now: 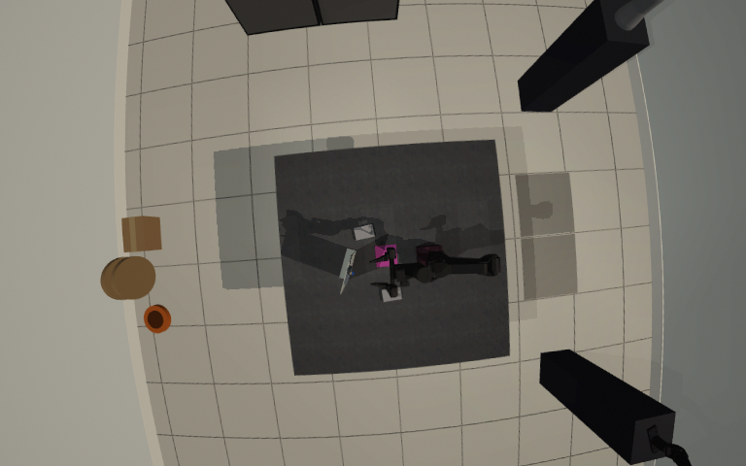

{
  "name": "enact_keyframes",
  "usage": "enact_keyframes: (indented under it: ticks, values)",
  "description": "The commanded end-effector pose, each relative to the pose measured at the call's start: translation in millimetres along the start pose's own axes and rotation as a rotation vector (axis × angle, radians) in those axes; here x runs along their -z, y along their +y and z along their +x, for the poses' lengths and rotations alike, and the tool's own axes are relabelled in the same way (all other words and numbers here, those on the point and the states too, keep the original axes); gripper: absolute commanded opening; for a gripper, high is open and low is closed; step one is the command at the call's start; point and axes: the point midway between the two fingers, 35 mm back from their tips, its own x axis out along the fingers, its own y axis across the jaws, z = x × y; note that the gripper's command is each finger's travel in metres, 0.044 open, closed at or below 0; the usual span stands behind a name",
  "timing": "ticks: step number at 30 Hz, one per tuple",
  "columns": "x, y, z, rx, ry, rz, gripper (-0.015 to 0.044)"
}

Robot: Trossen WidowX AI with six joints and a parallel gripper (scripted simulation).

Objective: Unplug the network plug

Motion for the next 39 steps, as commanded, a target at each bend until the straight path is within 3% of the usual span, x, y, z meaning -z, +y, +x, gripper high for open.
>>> enact_keyframes:
  ticks: [1, 10, 39]
  values:
    - [0.5, 0.2, 0.2, 0.000, 0.000, 0.004, 0.0374]
    - [33.1, 13.8, 10.1, 0.007, 0.009, 0.276, 0.0156]
    - [147.3, 62.8, -14.6, 0.079, 0.032, 1.277, 0.0156]
